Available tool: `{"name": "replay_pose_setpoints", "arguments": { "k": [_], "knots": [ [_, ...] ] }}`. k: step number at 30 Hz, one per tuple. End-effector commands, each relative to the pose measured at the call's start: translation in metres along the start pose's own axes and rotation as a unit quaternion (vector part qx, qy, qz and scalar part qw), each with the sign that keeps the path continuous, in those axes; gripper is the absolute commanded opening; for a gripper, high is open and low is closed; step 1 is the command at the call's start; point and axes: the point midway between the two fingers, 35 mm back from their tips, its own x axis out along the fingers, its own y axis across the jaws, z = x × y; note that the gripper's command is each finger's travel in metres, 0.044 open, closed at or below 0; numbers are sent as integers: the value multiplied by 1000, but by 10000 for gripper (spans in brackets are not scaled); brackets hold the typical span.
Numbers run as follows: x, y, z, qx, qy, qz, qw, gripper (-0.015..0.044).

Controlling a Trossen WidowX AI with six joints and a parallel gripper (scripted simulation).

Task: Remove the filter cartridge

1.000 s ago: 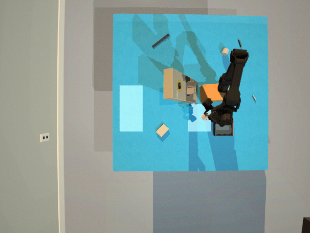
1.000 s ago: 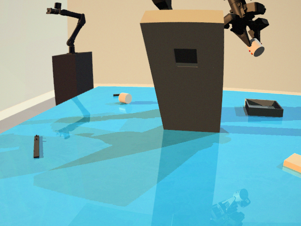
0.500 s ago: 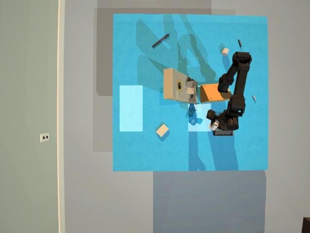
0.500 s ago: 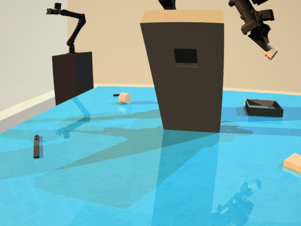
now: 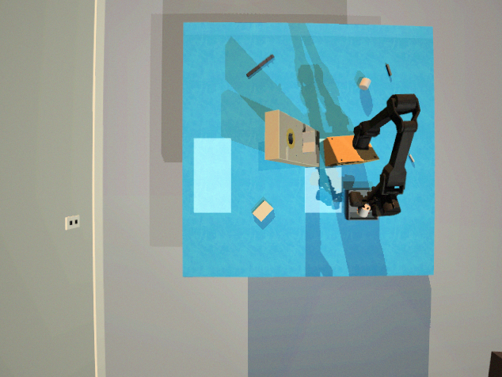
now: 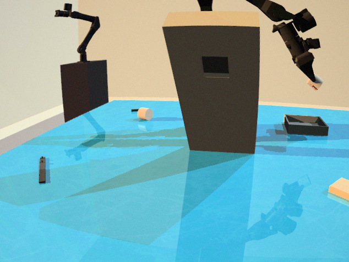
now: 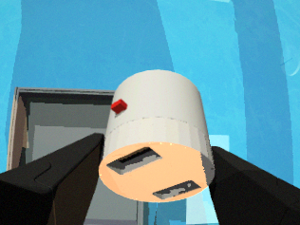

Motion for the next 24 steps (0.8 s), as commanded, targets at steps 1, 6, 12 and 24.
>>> {"name": "replay_pose_setpoints", "arguments": {
  "k": [1, 6, 12, 24],
  "knots": [
    [16, 22, -12, -40, 0, 23, 999, 0],
    [37, 51, -35, -96, 3, 56, 994, 0],
    [47, 64, -48, -123, 5, 72, 990, 0],
    [89, 64, -70, -123, 5, 72, 990, 0]
  ]
}}
